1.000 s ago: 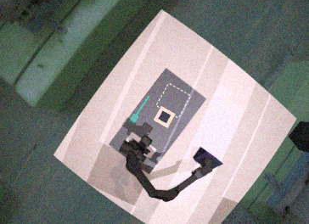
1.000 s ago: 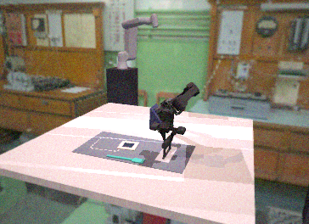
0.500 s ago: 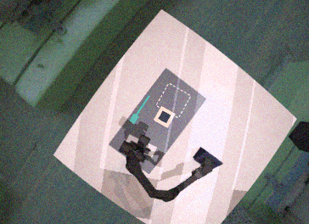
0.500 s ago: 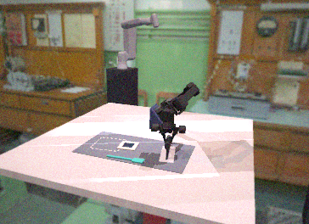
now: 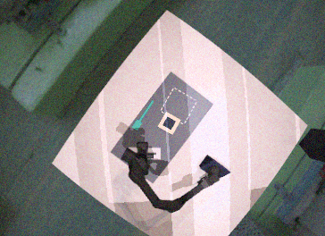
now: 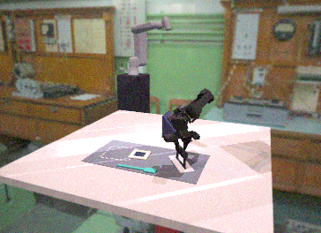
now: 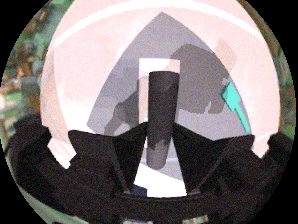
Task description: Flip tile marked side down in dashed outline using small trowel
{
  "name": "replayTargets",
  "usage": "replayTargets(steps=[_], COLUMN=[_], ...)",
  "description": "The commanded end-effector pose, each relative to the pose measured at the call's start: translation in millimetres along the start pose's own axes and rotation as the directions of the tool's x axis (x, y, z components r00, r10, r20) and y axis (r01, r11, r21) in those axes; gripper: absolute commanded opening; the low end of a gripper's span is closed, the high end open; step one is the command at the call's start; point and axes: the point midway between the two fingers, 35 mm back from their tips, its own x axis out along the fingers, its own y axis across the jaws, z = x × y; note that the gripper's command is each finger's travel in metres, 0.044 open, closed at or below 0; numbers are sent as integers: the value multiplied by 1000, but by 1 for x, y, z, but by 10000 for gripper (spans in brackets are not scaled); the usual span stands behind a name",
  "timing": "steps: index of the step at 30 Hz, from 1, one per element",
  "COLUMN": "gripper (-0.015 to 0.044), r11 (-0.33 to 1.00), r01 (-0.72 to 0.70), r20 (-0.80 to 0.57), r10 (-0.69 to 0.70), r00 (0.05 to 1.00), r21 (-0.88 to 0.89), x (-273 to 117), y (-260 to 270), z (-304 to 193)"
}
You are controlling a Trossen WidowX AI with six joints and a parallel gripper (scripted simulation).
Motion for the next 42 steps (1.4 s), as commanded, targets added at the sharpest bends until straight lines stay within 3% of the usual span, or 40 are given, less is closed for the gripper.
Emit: replayTargets(steps=[1,15,23,29,42], gripper=[130,130,130,270,270], r11=[991,862,859,859,859], r01=[-1,-2,-2,-2,-2], r20=[-3,-3,-3,-3,-3], r10=[0,0,0,0,0], r00=[1000,1000,1000,1000,1000], r21=[-132,-508,-512,-512,-512], x=[2,2,2,2,2], y=[1,1,1,1,1], z=[0,0,0,0,0])
